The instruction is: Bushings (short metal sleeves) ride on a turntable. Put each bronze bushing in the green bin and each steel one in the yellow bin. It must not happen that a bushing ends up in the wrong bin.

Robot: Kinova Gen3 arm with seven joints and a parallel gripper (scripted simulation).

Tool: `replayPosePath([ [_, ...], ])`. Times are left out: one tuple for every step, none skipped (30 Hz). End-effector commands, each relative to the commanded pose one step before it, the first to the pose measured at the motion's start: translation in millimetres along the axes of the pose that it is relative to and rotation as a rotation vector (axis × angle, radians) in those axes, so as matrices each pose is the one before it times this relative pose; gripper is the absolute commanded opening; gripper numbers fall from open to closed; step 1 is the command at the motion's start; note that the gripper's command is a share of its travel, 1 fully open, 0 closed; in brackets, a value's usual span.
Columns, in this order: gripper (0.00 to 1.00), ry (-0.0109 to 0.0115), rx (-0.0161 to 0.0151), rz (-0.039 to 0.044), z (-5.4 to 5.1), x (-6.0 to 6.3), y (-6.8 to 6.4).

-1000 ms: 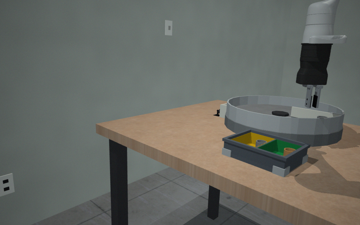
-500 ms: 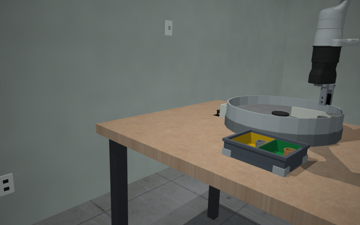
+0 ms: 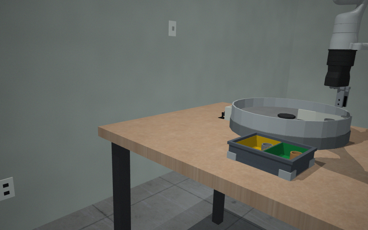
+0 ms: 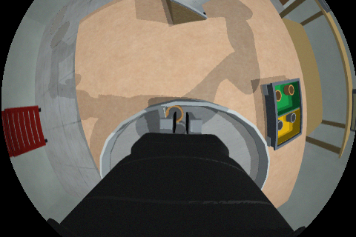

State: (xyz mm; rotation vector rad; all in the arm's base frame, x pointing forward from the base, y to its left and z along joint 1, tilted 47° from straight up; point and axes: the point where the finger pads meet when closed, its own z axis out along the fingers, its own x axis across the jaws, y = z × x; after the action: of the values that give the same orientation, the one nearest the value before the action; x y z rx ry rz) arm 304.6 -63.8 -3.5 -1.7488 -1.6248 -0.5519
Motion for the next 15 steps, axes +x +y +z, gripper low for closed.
replayPosePath([
  [0.4, 0.00319, 0.00039, 0.00372, 0.91, -1.41, -0.39],
  [0.4, 0.0, 0.0, 0.0, 0.0, 0.0, 0.0],
  [0.4, 0.0, 0.0, 0.0, 0.0, 0.0, 0.0],
  [0.4, -0.00163, -0.00097, -0.00132, 2.25, 0.34, 0.3],
  [0.4, 0.00004, 0.00005, 0.00008, 2.97, -0.04, -0.02],
  [0.4, 0.00004, 0.00005, 0.00008, 2.97, -0.04, -0.02],
  [0.4, 0.00004, 0.00005, 0.00008, 2.97, -0.04, -0.02],
  [0.4, 0.0, 0.0, 0.0, 0.0, 0.0, 0.0],
  [0.4, 0.0, 0.0, 0.0, 0.0, 0.0, 0.0],
  [0.4, 0.00004, 0.00005, 0.00008, 2.97, -0.04, -0.02],
  [0.4, 0.0, 0.0, 0.0, 0.0, 0.0, 0.0],
  [0.4, 0.0, 0.0, 0.0, 0.0, 0.0, 0.0],
  [0.4, 0.0, 0.0, 0.0, 0.0, 0.0, 0.0],
  [0.4, 0.00004, 0.00005, 0.00008, 2.97, -0.04, -0.02],
  [0.4, 0.00004, 0.00005, 0.00008, 2.97, -0.04, -0.02],
])
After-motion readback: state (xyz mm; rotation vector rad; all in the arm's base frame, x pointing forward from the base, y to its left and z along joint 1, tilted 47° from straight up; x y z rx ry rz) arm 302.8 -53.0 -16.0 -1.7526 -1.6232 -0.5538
